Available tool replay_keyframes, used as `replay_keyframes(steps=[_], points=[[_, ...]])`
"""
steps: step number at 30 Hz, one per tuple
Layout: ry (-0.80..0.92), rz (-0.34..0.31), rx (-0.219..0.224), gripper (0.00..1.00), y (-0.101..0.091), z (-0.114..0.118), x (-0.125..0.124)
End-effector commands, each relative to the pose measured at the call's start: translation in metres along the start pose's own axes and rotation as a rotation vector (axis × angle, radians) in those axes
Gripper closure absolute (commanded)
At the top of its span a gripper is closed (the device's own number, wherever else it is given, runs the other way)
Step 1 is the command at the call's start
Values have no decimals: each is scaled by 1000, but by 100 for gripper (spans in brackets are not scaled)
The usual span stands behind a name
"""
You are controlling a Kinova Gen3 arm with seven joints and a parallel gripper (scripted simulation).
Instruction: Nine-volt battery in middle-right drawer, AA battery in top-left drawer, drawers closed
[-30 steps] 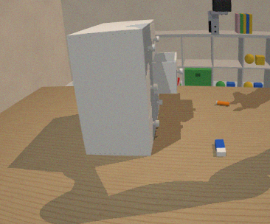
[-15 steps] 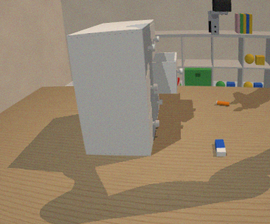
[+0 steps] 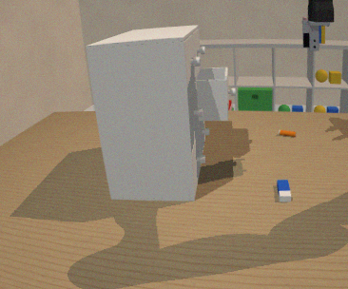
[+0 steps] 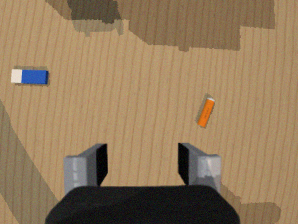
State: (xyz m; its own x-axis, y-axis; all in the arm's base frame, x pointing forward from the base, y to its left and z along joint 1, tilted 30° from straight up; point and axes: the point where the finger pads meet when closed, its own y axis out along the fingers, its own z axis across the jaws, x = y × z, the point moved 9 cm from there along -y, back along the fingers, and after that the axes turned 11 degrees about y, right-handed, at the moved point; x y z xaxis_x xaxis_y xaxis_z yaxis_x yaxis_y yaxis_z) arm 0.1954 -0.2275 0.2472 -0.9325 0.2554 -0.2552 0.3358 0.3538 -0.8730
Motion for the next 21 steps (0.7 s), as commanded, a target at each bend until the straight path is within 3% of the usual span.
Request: replay_keyframes(steps=[1, 11, 21], points=[[34, 16, -3, 0, -2, 7, 9], [33, 39, -8, 0, 0, 8, 10], [33, 151, -27, 0, 10, 8, 14]])
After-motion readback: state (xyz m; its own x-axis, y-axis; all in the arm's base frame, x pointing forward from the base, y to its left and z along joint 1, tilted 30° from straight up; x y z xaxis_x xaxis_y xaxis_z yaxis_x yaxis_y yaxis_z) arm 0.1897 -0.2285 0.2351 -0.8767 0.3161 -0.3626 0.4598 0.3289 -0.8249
